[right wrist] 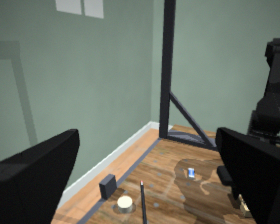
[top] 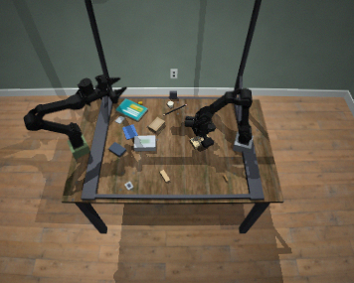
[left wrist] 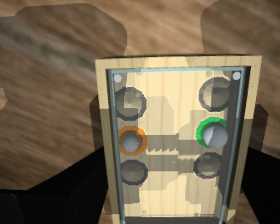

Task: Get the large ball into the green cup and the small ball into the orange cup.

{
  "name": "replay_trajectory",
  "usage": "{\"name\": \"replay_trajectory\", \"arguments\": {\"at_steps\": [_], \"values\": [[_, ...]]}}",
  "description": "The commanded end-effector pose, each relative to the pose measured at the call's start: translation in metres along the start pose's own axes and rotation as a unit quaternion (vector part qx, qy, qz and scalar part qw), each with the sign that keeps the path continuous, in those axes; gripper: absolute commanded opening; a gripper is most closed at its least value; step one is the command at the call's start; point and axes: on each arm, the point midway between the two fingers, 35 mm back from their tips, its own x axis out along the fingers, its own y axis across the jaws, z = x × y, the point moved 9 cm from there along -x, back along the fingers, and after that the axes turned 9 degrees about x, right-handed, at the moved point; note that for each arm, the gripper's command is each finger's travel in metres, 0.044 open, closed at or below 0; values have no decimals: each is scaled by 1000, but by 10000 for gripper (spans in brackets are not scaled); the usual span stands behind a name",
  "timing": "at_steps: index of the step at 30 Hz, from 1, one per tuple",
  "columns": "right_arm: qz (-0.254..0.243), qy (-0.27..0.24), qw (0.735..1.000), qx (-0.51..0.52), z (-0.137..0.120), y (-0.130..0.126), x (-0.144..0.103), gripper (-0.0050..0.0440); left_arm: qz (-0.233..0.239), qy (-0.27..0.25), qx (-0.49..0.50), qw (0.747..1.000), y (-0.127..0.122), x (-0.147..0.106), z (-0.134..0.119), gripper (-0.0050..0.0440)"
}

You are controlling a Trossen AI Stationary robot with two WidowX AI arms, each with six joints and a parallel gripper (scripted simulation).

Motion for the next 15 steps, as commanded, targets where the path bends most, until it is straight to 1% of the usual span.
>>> {"name": "replay_trajectory", "arguments": {"at_steps": [1, 2, 3, 14, 15], "values": [[1, -8, 1000, 0, 5, 1, -1, 400, 8, 14, -2, 1000, 2, -5, -5, -50], [1, -8, 1000, 0, 5, 1, -1, 400, 8, 14, -2, 1000, 2, -5, -5, -50], [1, -8, 1000, 0, 5, 1, -1, 400, 4, 4, -2, 1000, 0, 1, -1, -50], [1, -8, 1000, 0, 5, 1, -1, 400, 4, 3, -2, 1000, 0, 7, -1, -50], [1, -8, 1000, 0, 5, 1, -1, 400, 5, 6, -2, 1000, 1, 3, -3, 391]]}}
